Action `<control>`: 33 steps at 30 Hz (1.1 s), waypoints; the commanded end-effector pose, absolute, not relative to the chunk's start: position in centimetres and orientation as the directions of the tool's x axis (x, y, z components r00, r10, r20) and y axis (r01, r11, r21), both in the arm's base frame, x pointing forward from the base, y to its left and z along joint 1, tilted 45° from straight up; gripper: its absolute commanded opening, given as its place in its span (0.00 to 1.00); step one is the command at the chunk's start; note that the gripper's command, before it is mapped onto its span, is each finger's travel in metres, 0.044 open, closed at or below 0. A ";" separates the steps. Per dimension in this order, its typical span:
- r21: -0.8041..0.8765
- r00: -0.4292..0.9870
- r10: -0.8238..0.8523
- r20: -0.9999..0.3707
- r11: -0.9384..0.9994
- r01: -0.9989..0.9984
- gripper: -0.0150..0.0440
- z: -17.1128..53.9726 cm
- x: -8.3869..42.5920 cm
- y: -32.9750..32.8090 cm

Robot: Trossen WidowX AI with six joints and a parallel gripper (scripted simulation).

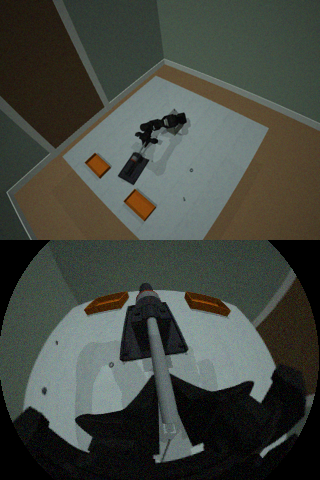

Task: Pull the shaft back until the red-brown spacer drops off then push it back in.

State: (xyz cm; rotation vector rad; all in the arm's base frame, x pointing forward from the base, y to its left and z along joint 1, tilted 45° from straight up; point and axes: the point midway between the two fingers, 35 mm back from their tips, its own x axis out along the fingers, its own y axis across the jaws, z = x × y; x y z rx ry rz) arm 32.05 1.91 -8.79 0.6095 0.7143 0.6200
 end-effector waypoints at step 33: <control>0.689 0.595 0.696 -0.402 0.658 -0.304 0.25 -8.8 32.0 1.9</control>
